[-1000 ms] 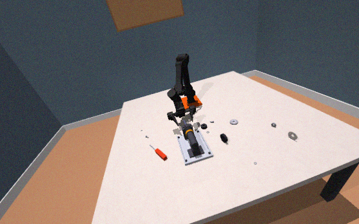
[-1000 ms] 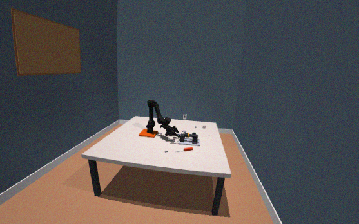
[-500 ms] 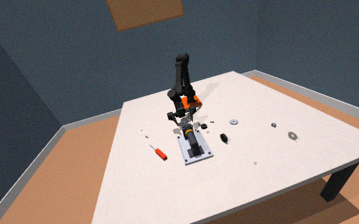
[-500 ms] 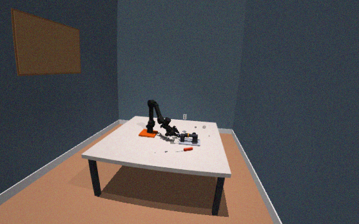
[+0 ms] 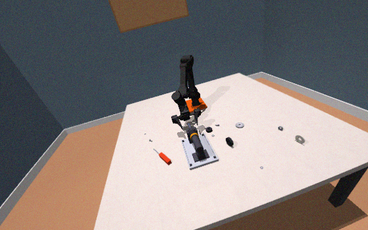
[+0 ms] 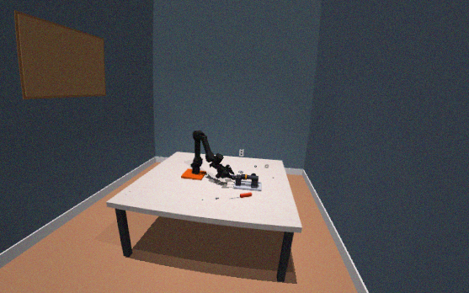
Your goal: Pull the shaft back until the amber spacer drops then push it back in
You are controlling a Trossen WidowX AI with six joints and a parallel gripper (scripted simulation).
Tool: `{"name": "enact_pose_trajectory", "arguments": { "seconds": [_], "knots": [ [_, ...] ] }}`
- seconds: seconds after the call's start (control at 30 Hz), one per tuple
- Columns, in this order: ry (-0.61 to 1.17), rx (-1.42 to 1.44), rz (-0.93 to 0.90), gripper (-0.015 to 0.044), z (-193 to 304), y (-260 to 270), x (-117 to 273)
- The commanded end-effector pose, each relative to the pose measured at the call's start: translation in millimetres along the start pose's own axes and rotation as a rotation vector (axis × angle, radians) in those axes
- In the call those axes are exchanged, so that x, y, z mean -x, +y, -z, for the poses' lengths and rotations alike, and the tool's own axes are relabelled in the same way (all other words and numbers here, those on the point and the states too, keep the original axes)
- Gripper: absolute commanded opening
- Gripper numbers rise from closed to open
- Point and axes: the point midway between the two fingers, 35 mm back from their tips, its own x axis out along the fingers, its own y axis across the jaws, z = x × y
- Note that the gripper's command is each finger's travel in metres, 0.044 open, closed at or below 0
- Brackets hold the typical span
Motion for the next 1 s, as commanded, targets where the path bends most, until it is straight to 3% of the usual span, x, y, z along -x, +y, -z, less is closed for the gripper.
{"name": "enact_pose_trajectory", "arguments": {
  "seconds": [0.0, 0.97],
  "knots": [
    [-0.003, -0.006, -0.003, 0.044, -0.9, 0.7, -3.6],
    [-0.002, -0.006, -0.003, 0.044, -0.8, 0.5, -17.9]
  ]
}}
